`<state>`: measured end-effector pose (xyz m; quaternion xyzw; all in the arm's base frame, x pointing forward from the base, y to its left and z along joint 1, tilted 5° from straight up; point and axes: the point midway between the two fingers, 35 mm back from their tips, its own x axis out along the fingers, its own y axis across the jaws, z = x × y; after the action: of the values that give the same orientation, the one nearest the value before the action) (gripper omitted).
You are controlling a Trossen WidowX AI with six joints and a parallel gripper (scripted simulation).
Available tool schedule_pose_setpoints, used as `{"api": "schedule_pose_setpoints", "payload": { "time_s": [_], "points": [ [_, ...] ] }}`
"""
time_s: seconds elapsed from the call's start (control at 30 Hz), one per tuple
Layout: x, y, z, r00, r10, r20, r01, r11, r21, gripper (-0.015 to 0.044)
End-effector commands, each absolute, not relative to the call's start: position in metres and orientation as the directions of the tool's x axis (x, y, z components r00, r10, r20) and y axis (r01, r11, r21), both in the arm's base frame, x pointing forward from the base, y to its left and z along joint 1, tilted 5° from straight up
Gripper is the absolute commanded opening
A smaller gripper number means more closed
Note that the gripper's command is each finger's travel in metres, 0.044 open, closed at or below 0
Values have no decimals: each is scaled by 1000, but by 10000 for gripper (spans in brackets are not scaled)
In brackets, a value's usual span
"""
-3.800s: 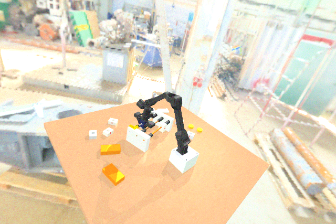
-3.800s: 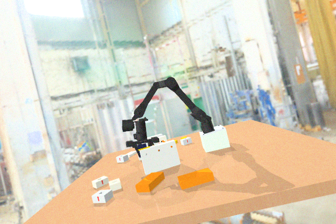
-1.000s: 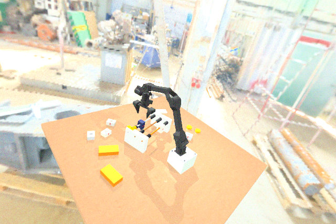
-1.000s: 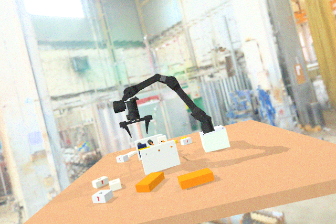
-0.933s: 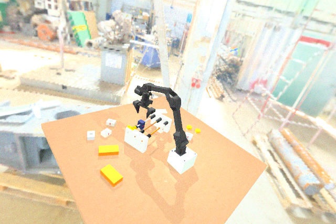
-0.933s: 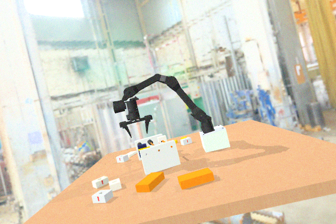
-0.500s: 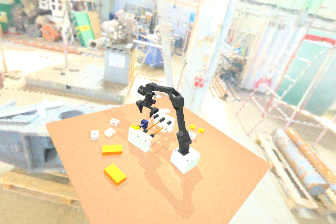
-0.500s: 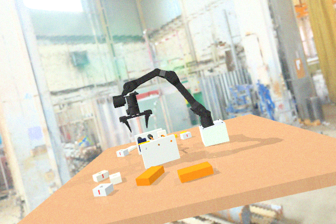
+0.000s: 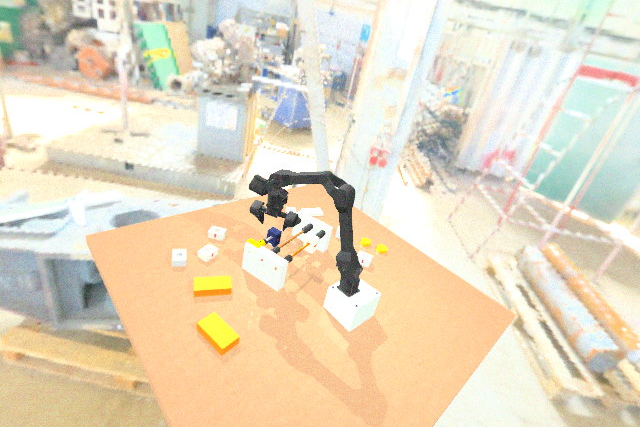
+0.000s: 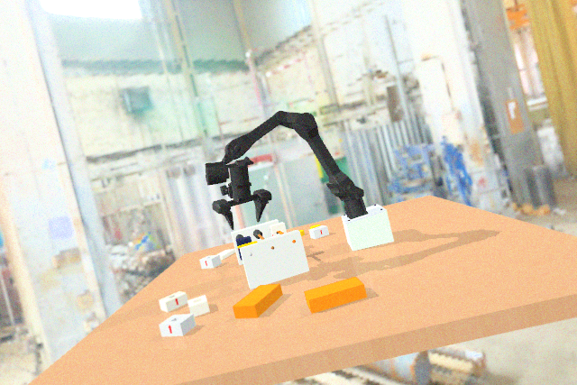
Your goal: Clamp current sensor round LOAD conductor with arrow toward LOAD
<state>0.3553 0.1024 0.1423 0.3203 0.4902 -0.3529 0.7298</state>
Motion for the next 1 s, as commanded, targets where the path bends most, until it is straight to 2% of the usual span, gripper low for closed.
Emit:
{"api": "schedule_pose_setpoints", "payload": {
  "time_s": [0.0,0.3,0.97],
  "points": [
    [329,126,141,431,-291,-854,700,705,113,440],
    [265,154,141,760,-319,-566,418,907,50,440],
    [266,155,138,744,-317,-588,424,904,48,440]
  ]
}}
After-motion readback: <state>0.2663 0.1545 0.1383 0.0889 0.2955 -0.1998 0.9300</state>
